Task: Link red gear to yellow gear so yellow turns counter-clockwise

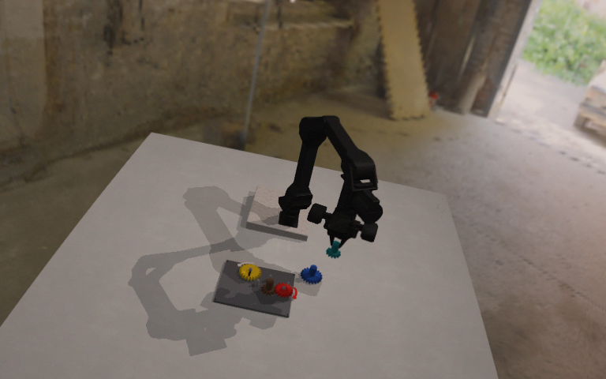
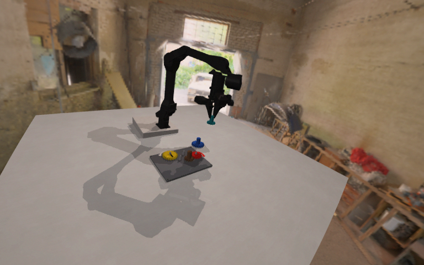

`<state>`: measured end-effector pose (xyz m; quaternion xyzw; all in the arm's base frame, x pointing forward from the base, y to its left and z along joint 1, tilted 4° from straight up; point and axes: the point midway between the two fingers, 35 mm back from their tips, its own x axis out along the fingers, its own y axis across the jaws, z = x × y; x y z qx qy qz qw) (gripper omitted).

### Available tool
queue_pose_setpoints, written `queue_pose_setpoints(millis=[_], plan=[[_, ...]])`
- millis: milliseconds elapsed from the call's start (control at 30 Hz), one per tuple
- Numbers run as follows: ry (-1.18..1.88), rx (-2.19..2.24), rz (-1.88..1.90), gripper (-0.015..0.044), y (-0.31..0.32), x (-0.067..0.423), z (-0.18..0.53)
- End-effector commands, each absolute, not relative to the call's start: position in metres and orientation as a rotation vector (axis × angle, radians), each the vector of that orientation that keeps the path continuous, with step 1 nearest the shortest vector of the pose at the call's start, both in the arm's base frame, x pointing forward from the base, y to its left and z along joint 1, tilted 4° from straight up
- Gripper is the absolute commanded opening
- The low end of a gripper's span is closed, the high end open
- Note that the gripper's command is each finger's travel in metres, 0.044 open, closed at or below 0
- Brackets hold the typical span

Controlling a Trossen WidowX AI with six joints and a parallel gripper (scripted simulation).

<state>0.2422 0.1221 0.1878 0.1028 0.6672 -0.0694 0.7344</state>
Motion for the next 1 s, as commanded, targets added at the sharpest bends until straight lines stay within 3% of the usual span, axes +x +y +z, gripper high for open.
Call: queue_pose_setpoints(millis=[0,967], plan=[[1.465,0.232,-0.16,0.0,0.115,0.249,0.184],[1.469,0.218,-0.157,0.0,0.064,0.279,0.164]])
